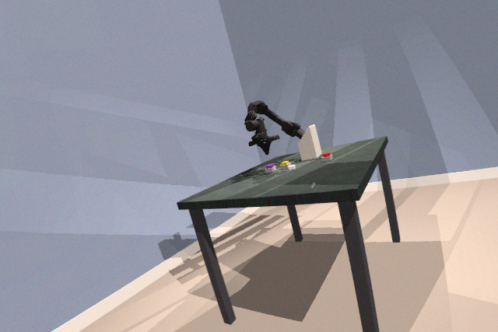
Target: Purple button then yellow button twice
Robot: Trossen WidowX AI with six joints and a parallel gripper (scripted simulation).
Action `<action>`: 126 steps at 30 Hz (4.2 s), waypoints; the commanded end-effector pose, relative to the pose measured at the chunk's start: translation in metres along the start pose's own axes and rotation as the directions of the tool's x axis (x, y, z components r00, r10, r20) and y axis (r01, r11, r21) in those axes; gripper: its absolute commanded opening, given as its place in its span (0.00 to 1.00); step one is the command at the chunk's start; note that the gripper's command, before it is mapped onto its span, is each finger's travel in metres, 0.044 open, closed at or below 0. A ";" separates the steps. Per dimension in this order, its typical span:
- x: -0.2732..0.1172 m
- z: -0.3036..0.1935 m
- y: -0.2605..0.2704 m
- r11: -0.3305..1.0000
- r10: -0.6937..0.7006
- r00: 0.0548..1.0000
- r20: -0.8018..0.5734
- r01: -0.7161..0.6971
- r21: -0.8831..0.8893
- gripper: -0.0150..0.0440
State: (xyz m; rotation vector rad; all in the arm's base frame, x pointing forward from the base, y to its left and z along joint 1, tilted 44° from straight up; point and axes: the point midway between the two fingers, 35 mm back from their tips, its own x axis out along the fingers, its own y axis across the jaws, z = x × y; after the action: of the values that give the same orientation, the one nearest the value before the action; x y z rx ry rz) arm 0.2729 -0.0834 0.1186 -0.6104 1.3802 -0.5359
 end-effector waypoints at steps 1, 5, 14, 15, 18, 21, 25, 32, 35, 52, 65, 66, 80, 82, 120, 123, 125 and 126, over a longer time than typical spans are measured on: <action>-0.022 -0.001 -0.004 1.000 -0.009 1.000 0.003 0.009 0.009 0.29; -0.022 -0.002 -0.001 1.000 -0.008 1.000 0.003 0.008 0.009 0.29; -0.021 -0.033 0.085 1.000 -0.005 1.000 0.001 0.005 0.008 0.29; -0.021 -0.033 0.085 1.000 -0.005 1.000 0.001 0.005 0.008 0.29; -0.021 -0.033 0.085 1.000 -0.005 1.000 0.001 0.005 0.008 0.29; 0.002 -0.031 0.086 1.000 -0.003 1.000 0.001 0.003 0.008 0.29; 0.041 -0.033 0.084 1.000 -0.008 1.000 0.002 0.008 0.008 0.29; 0.042 -0.033 0.084 1.000 -0.008 1.000 0.002 0.008 0.008 0.29; 0.046 -0.032 0.084 1.000 -0.008 1.000 0.002 0.008 0.008 0.29; 0.073 -0.033 0.084 1.000 -0.009 1.000 0.002 0.009 0.008 0.29; 0.073 -0.033 0.084 1.000 -0.009 1.000 0.002 0.009 0.008 0.29; 0.073 -0.033 0.084 1.000 -0.009 1.000 0.002 0.009 0.008 0.29; 0.042 -0.032 0.084 1.000 -0.007 1.000 0.002 0.007 0.008 0.29; 0.041 -0.033 0.084 1.000 -0.008 1.000 0.002 0.008 0.008 0.29; 0.073 -0.033 0.084 1.000 -0.009 1.000 0.002 0.009 0.008 0.29; 0.073 -0.033 0.084 1.000 -0.009 1.000 0.002 0.009 0.008 0.29; 0.073 -0.033 0.084 1.000 -0.009 1.000 0.002 0.009 0.008 0.29; 0.073 -0.033 0.084 1.000 -0.009 1.000 0.002 0.009 0.008 0.29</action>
State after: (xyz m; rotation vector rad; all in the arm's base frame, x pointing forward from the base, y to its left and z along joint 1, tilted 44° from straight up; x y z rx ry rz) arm 0.2498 -0.0727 0.0061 -0.6043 1.3705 -0.5456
